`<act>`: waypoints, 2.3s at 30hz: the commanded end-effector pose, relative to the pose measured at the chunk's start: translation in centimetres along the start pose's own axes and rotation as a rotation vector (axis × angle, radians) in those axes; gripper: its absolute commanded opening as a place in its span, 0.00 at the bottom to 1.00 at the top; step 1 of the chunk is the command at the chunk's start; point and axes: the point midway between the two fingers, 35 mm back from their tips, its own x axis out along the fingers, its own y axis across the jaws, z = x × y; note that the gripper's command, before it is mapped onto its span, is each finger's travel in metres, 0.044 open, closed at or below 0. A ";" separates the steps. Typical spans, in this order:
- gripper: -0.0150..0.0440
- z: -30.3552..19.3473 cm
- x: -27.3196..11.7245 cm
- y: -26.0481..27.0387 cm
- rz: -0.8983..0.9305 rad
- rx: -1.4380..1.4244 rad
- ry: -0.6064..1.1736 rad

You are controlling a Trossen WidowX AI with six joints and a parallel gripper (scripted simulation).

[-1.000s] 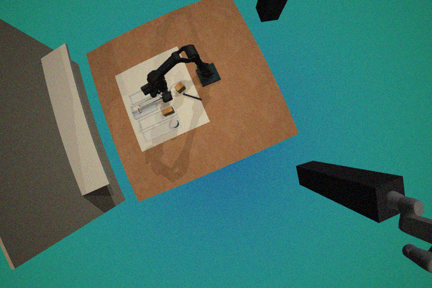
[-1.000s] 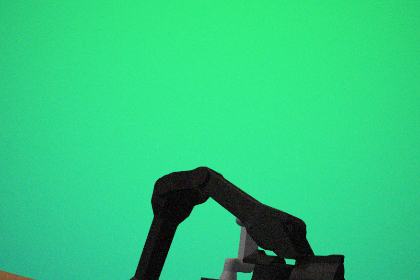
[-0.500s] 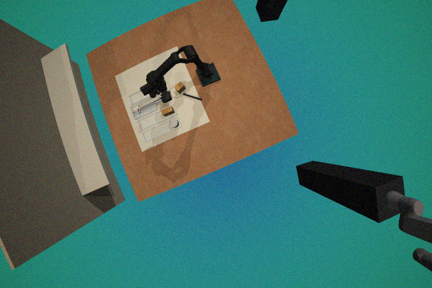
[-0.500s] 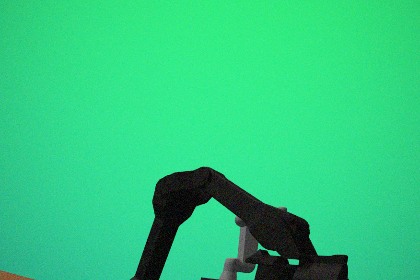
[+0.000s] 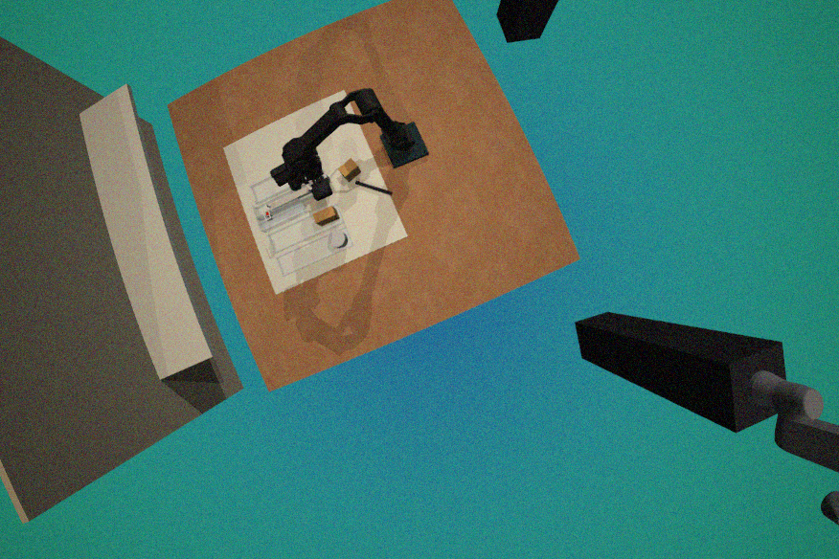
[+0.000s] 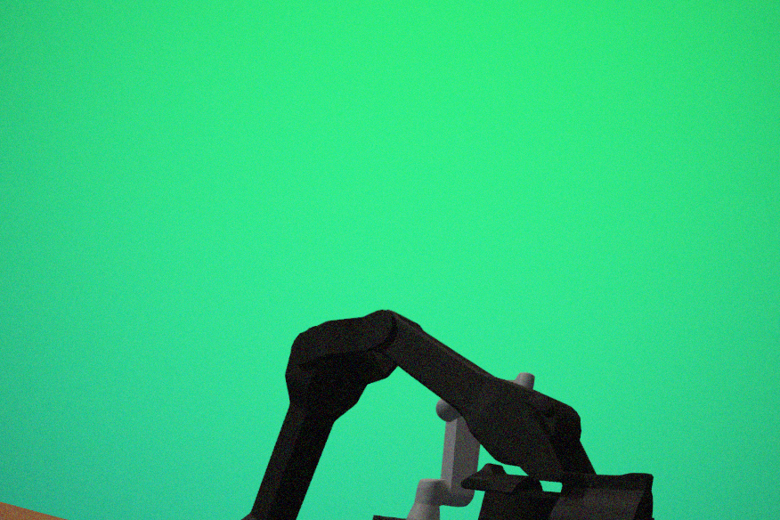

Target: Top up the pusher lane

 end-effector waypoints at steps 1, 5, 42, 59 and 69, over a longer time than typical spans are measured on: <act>0.25 0.8 -0.4 0.0 0.001 -0.005 -0.027; 0.25 1.0 -0.4 0.0 0.001 -0.005 -0.027; 0.25 2.2 -0.8 0.0 0.001 -0.005 -0.028; 0.25 2.4 -0.8 0.0 0.001 -0.005 -0.028; 0.25 2.4 -0.8 0.0 0.001 -0.005 -0.028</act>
